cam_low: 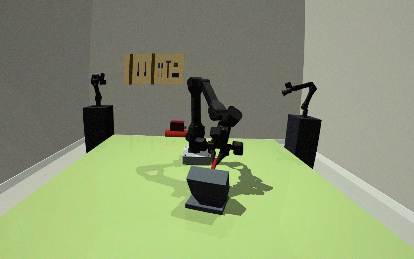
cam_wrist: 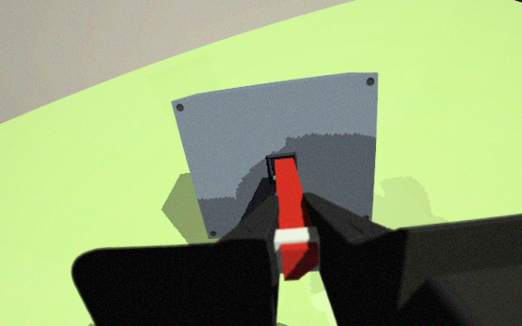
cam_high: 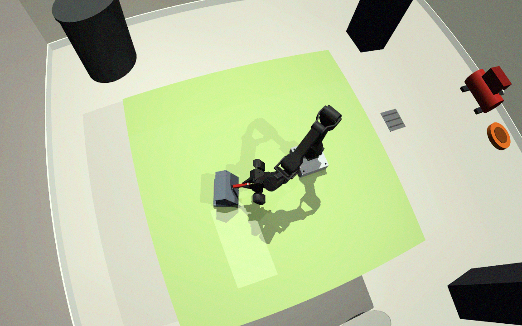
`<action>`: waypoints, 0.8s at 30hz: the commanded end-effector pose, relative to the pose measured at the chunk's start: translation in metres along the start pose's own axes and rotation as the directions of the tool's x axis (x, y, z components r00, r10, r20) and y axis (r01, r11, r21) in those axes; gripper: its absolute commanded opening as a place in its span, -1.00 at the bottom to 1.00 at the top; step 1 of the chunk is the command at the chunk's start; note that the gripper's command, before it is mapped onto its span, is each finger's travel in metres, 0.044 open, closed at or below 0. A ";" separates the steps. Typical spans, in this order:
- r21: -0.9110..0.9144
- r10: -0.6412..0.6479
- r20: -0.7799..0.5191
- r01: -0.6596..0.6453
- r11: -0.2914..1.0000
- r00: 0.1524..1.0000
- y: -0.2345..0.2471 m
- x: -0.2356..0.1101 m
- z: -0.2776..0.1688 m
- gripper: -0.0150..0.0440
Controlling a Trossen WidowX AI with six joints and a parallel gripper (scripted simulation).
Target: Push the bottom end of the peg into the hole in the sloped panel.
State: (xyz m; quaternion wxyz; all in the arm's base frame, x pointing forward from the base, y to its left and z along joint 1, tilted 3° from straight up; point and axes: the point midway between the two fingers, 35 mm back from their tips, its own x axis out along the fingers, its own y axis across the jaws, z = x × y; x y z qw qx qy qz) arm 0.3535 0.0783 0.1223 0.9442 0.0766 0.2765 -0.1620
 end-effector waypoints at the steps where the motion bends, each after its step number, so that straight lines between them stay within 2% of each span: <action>1: -0.005 0.001 -0.004 -0.001 1.000 1.000 0.000 0.002 -0.002 -0.49; 24: 0.000 0.000 0.000 0.000 1.000 1.000 0.000 0.000 -0.004 -0.49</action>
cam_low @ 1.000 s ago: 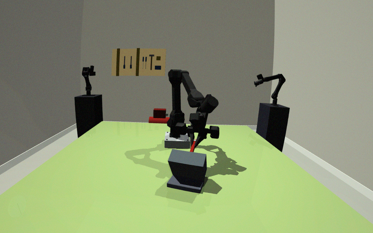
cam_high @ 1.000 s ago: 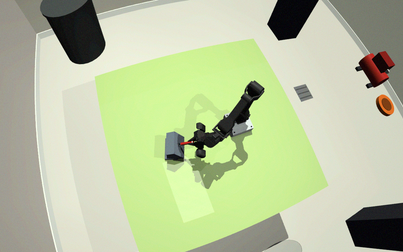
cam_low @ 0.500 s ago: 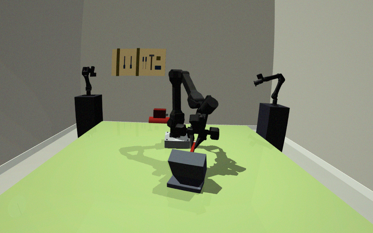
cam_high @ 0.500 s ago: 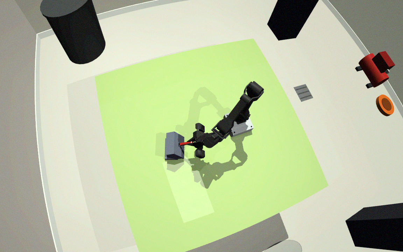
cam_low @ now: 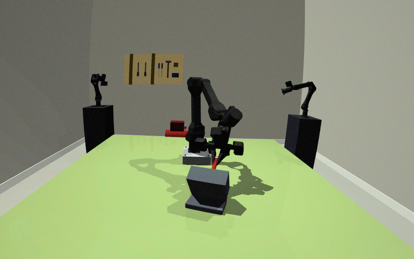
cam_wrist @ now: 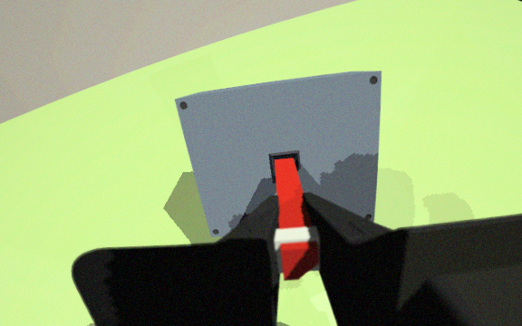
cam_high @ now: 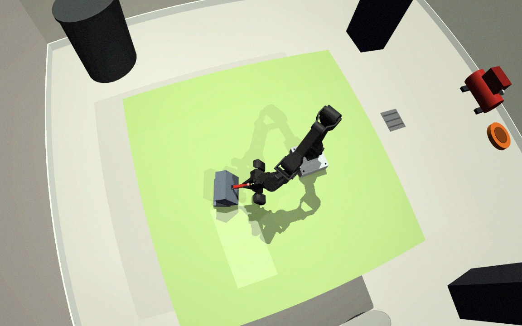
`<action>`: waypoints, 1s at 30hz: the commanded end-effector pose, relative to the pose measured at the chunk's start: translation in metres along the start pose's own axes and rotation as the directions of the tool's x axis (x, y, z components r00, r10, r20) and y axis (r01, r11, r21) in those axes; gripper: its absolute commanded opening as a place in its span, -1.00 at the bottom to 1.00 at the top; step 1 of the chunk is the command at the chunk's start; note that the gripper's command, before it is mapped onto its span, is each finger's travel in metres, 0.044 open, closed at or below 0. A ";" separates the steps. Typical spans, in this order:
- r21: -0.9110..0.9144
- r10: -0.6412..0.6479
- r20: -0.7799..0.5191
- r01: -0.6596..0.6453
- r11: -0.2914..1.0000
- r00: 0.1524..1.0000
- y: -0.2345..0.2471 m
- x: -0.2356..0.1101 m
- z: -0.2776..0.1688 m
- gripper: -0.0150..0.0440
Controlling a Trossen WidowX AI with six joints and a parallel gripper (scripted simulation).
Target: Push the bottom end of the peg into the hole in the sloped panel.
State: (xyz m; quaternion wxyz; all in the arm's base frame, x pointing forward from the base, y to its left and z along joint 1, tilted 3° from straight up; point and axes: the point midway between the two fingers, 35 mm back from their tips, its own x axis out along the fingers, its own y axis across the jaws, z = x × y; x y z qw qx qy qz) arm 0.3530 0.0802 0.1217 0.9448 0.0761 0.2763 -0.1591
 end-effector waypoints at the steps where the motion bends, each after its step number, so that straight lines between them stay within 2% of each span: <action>1: 0.003 -0.005 0.000 0.005 1.000 1.000 -0.002 0.000 -0.003 -0.49; 30: 0.003 -0.005 0.000 0.005 1.000 1.000 -0.001 0.006 -0.004 -0.49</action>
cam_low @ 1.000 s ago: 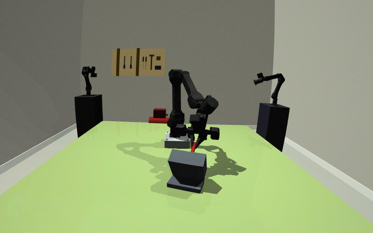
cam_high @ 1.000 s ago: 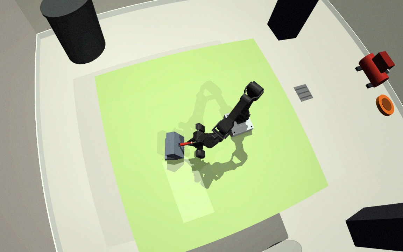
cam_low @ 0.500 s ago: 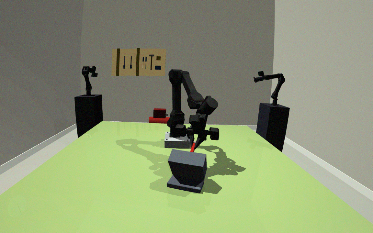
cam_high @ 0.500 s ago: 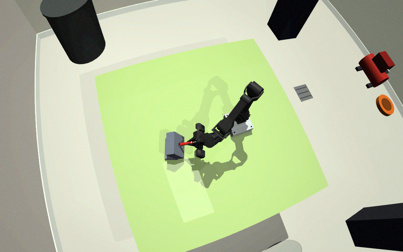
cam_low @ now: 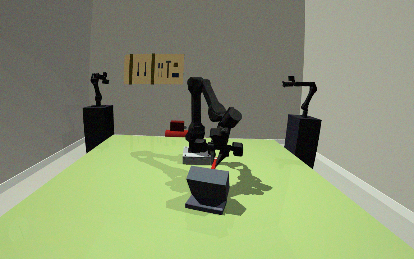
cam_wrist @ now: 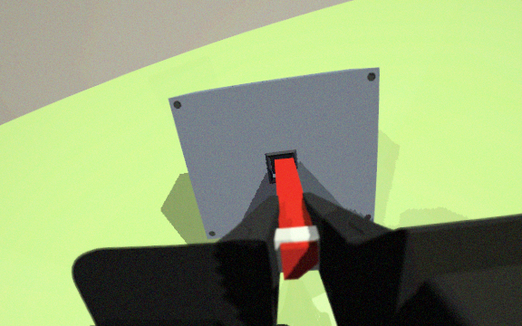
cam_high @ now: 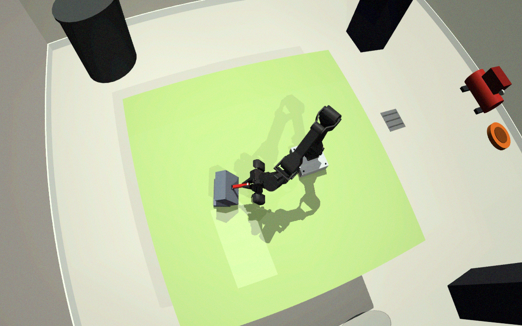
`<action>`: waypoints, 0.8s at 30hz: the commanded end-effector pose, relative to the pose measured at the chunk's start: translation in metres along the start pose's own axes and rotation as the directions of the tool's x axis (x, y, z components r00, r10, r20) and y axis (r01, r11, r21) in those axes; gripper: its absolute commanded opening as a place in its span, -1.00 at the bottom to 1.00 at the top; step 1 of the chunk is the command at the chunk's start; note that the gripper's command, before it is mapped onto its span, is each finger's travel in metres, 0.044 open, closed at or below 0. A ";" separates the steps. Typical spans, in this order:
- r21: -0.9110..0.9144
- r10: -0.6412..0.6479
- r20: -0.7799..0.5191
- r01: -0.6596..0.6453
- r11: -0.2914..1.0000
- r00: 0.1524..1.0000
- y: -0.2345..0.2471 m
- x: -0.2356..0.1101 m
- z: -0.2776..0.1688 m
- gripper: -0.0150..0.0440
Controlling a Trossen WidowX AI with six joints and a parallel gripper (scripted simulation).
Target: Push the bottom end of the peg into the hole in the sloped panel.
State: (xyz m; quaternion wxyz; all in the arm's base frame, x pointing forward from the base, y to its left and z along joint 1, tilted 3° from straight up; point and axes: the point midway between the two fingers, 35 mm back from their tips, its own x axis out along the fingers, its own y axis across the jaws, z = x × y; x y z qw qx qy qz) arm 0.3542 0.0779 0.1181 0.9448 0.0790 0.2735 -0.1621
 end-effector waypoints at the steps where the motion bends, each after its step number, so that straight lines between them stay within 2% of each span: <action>1: -0.005 -0.001 -0.005 0.001 1.000 1.000 0.001 0.003 -0.002 -0.49; 24: -0.005 -0.001 -0.004 0.001 1.000 1.000 0.003 0.010 -0.001 -0.49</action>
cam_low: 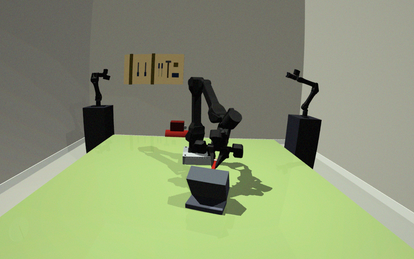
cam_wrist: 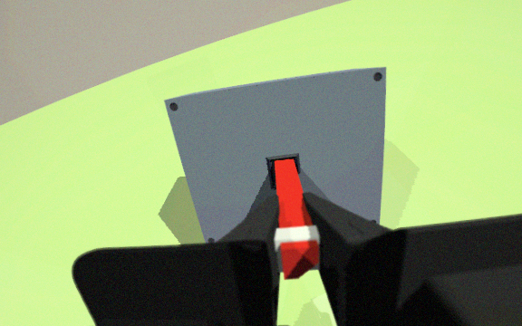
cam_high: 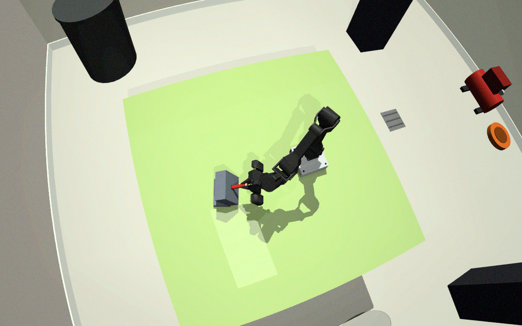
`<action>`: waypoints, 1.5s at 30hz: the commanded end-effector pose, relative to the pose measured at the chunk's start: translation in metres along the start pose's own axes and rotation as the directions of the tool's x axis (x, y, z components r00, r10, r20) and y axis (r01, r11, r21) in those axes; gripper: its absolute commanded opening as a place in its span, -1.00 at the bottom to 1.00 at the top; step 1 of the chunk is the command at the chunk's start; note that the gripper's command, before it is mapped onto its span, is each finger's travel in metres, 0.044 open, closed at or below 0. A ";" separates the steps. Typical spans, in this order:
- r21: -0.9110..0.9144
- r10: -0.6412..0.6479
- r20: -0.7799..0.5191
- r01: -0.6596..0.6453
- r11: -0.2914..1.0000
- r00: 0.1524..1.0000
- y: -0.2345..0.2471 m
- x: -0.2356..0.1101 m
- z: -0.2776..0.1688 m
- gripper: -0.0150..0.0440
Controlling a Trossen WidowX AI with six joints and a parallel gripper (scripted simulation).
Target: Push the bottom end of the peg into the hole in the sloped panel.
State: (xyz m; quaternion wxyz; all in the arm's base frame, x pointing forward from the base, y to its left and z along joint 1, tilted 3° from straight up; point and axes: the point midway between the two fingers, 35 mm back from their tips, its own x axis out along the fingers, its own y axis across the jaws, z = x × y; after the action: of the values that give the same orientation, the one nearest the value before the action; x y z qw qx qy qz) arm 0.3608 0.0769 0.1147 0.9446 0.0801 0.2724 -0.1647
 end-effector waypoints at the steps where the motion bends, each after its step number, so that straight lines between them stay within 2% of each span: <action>1: -0.009 0.003 -0.006 -0.003 1.000 1.000 0.002 0.003 -0.001 -0.49; 45: -0.009 0.003 -0.004 -0.003 1.000 1.000 0.002 0.025 0.002 -0.49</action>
State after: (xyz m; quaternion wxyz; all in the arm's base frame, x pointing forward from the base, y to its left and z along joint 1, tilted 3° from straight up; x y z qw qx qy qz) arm 0.3798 0.0707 0.1056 0.9447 0.0794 0.2724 -0.1645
